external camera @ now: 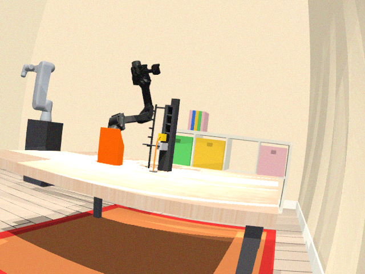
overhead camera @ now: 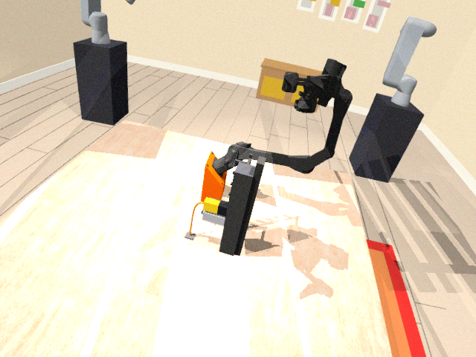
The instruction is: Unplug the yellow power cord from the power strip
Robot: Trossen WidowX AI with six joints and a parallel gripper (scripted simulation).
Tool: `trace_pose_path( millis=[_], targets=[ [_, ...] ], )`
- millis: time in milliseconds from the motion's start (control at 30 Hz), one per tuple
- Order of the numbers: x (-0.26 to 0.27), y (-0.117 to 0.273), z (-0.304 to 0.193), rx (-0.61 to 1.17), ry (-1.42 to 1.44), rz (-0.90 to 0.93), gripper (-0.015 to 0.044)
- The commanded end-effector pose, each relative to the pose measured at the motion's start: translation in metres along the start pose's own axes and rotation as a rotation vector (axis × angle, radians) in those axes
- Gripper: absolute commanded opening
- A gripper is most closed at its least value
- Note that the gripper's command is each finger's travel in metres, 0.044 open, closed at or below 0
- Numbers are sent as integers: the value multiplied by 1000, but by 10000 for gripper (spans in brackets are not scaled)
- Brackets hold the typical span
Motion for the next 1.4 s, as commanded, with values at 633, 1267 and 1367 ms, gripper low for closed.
trace_pose_path(
  millis=[633, 1267, 1367],
  targets=[
    [82, -133, 14, -475, -1309, 402, 160],
    [135, -246, 171, 58, -2338, 1800, 160],
    [141, -250, 197, 295, -2360, 1979, 160]
  ],
)
Point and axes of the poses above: the point midway between the two fingers, 35 mm back from their tips, its own y axis back along the fingers, its own x axis across the jaws, z = x × y, the point moved 5 cm from there along y, back along the fingers, and after that the axes turned 3 degrees about -y, right-handed, at the moved point
